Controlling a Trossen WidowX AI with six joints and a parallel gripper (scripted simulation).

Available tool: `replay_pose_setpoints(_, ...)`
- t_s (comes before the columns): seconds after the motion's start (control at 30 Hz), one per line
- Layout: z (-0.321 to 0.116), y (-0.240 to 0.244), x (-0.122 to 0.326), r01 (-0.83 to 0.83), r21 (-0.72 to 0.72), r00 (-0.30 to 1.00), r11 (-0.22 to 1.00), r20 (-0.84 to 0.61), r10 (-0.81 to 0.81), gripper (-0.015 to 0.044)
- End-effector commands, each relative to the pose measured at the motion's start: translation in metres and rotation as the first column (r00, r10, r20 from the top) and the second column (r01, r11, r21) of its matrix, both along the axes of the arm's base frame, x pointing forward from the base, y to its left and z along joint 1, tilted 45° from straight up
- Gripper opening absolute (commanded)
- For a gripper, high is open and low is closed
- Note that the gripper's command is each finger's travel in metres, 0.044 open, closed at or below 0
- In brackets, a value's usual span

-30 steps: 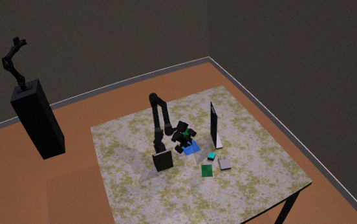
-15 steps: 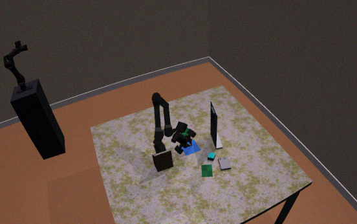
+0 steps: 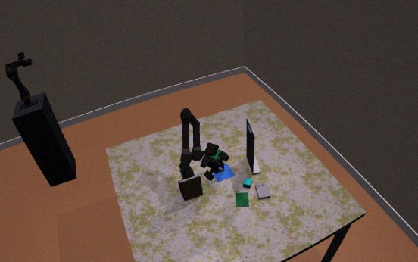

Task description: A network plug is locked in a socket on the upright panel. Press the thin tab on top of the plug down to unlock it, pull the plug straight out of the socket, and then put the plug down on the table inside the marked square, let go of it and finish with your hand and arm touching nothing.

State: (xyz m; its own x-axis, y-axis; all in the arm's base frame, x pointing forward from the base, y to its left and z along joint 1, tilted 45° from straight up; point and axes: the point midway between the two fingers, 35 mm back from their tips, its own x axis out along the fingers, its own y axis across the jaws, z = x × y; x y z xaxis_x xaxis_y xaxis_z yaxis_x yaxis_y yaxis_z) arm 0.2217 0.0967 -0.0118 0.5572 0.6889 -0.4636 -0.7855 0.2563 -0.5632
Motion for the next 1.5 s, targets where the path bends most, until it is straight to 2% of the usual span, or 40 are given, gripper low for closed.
replay_pose_setpoints(0.0, -0.0011, 0.0006, 0.0, 0.006, 0.001, 1.0, 1.0, -0.003, -0.006, 0.0)
replay_pose_setpoints(0.53, -0.0021, 0.0033, -0.0006, 0.0, 0.001, 1.0, 1.0, 0.0, 0.0, 0.0)
replay_pose_setpoints(0.73, -0.0021, 0.0033, -0.0006, 0.0, 0.001, 1.0, 1.0, 0.0, 0.0, 0.0156)
replay_pose_setpoints(1.47, 0.0009, -0.0029, -0.0032, -0.001, -0.002, 1.0, 1.0, -0.004, 0.001, 0.0156)
